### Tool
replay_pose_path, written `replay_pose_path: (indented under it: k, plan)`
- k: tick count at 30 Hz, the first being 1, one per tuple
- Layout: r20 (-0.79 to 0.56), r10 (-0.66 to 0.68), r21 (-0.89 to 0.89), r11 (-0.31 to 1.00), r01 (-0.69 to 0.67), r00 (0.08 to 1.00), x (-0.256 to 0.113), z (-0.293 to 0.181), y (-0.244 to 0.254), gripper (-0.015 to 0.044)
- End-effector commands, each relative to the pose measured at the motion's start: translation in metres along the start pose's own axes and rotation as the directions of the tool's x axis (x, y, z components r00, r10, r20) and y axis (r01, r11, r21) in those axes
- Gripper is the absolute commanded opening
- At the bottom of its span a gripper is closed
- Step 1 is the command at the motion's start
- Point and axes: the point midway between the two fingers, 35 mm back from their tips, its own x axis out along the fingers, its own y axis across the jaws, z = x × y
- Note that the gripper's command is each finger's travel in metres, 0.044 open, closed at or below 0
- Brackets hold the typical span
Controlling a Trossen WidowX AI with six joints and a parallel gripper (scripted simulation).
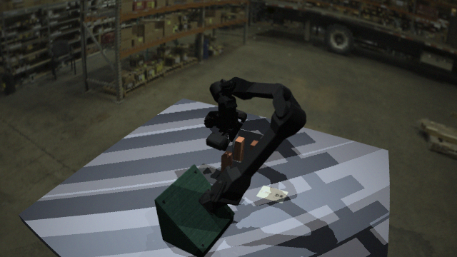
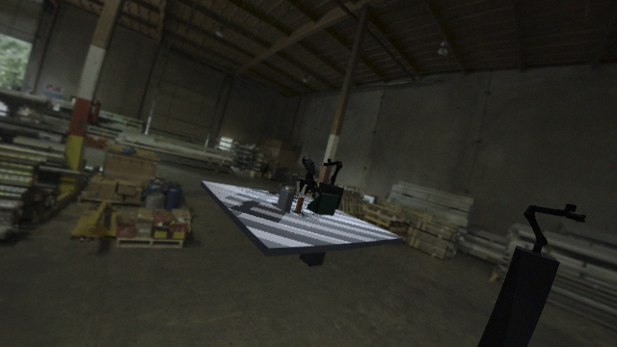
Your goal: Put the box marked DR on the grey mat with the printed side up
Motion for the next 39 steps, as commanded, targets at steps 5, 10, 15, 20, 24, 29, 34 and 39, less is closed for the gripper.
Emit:
replay_pose_path:
  k: [5,10,15,20,24,29,34,39]
  plan:
    - [-0.001,0.006,-0.001,1.0,-0.006,1.0,0.001,0.0,0.0,0.0242]
    - [-0.001,0.005,-0.001,1.0,-0.005,1.0,-0.009,0.0,-0.001,0.0347]
    - [-0.003,0.003,-0.001,1.0,-0.003,1.0,-0.022,0.0,-0.003,0.044]
    - [0.077,0.051,0.017,0.998,-0.052,0.996,-0.019,-0.004,-0.002,0.044]
    - [0.174,0.091,0.033,0.995,-0.098,0.981,-0.017,-0.007,-0.002,0.044]
    - [0.298,0.117,0.047,0.989,-0.137,0.947,-0.016,-0.011,-0.003,0.044]
    - [0.419,0.117,0.058,0.986,-0.155,0.9,-0.017,-0.015,-0.006,0.044]
    - [0.454,0.112,0.061,0.986,-0.156,0.884,-0.017,-0.016,-0.008,0.044]
